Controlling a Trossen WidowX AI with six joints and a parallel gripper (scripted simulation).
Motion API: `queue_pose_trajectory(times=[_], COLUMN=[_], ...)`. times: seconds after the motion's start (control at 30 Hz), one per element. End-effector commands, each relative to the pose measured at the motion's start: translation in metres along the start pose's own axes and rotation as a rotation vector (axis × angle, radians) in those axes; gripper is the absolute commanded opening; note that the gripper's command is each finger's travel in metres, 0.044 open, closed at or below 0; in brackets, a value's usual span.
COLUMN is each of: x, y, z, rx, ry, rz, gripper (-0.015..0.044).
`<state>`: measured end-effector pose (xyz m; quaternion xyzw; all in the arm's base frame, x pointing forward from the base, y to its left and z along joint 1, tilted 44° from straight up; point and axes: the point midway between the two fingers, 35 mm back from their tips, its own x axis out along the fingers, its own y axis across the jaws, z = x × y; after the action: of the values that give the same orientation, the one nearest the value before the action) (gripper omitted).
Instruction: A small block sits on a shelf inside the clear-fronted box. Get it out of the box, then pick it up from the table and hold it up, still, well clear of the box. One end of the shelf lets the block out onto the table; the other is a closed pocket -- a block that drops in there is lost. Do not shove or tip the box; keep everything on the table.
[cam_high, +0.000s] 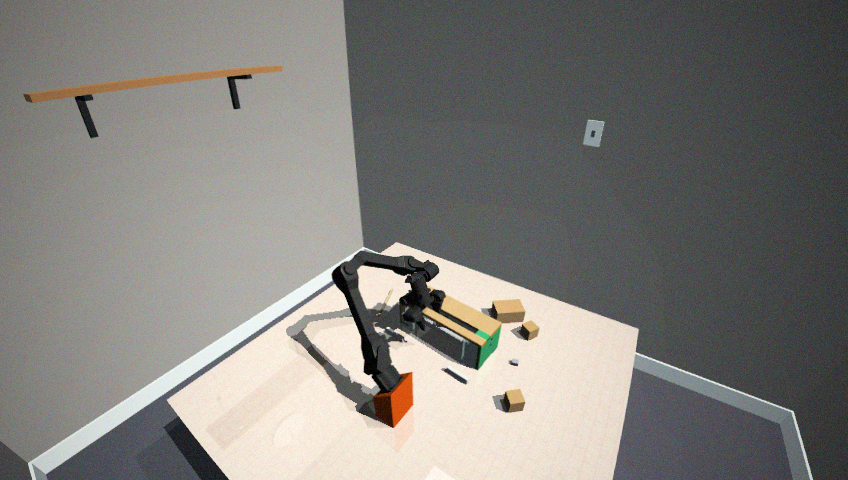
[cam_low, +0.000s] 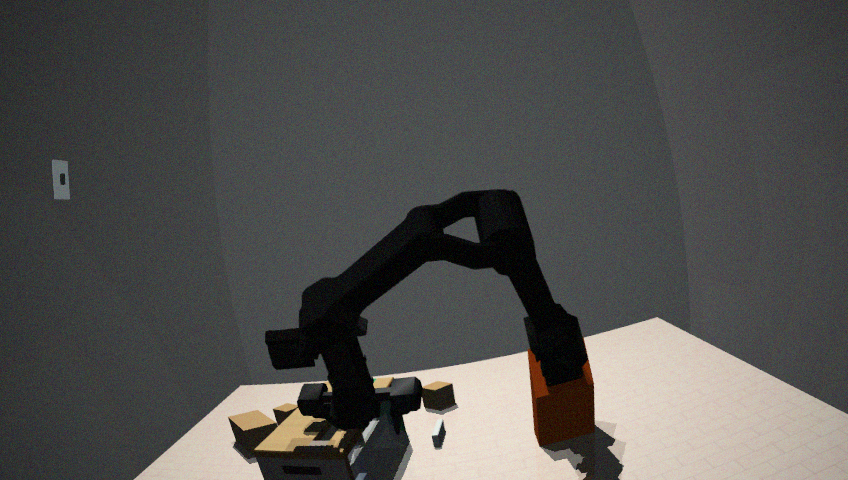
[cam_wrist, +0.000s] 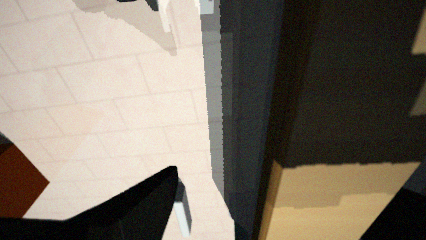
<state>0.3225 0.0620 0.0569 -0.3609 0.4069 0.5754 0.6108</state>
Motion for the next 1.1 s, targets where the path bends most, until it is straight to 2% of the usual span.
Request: queue_pose_trajectory(times=[0.0, 0.43, 1.07], x=[0.007, 0.002, 0.009], y=[0.002, 0.006, 0.006], z=[-0.015, 0.001, -0.018], rx=[0.003, 0.003, 0.003], ry=[0.002, 0.001, 0.002], rz=[0.007, 0.007, 0.008], gripper=[0.04, 0.04, 0.04])
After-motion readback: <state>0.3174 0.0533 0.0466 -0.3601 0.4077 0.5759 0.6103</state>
